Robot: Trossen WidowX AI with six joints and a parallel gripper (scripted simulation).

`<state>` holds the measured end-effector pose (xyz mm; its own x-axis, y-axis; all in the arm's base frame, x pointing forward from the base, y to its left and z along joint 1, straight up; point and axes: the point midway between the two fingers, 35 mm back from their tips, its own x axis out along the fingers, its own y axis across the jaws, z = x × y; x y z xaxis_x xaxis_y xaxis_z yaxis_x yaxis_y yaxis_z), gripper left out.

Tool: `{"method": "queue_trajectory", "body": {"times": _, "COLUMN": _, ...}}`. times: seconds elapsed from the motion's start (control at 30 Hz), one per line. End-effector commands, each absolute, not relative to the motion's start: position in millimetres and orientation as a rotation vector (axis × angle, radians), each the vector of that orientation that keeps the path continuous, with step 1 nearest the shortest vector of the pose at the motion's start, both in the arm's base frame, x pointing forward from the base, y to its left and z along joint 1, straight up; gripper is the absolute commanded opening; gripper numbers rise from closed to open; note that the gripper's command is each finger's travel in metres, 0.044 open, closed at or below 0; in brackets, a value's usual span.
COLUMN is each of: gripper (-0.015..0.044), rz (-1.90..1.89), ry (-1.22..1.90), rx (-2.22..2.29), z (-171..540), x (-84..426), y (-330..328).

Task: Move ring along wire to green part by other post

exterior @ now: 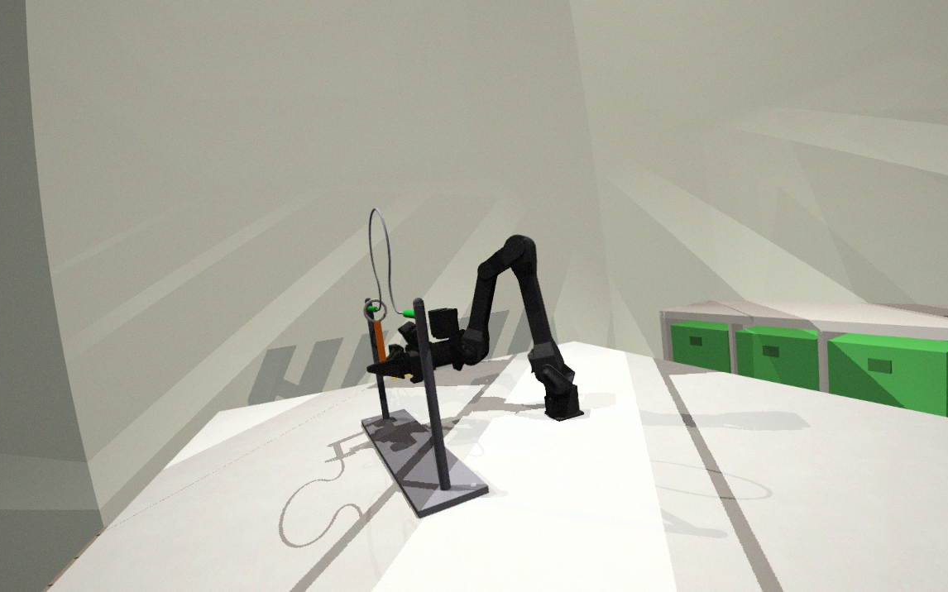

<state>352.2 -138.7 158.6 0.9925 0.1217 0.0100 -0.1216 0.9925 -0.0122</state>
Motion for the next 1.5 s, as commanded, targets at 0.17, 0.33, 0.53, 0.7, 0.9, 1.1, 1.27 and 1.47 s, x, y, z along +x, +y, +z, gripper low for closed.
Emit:
{"method": "queue_trajectory", "body": {"times": 0.17, "gripper": -0.0150, "rz": 0.121, "ry": -0.015, "rx": -0.005, "z": 161, "x": 351, "y": -129}}
{"method": "queue_trajectory", "body": {"times": 0.33, "gripper": -0.0150, "rz": 0.121, "ry": -0.015, "rx": 0.007, "z": 161, "x": 350, "y": -122}}
{"method": "queue_trajectory", "body": {"times": 0.53, "gripper": -0.0150, "rz": 0.122, "ry": -0.013, "rx": 0.035, "z": 161, "x": 349, "y": -113}}
{"method": "queue_trajectory", "body": {"times": 0.7, "gripper": -0.0150, "rz": 0.123, "ry": -0.010, "rx": 0.077, "z": 161, "x": 348, "y": -103}}
{"method": "queue_trajectory", "body": {"times": 0.9, "gripper": -0.0150, "rz": 0.124, "ry": -0.007, "rx": 0.148, "z": 162, "x": 346, "y": -89}}
{"method": "queue_trajectory", "body": {"times": 1.1, "gripper": -0.0150, "rz": 0.125, "ry": -0.001, "rx": 0.246, "z": 165, "x": 344, "y": -71}}
{"method": "queue_trajectory", "body": {"times": 1.27, "gripper": -0.0150, "rz": 0.126, "ry": 0.004, "rx": 0.349, "z": 170, "x": 342, "y": -55}}
{"method": "queue_trajectory", "body": {"times": 1.47, "gripper": -0.0150, "rz": 0.131, "ry": 0.027, "rx": 0.448, "z": 177, "x": 339, "y": -40}}
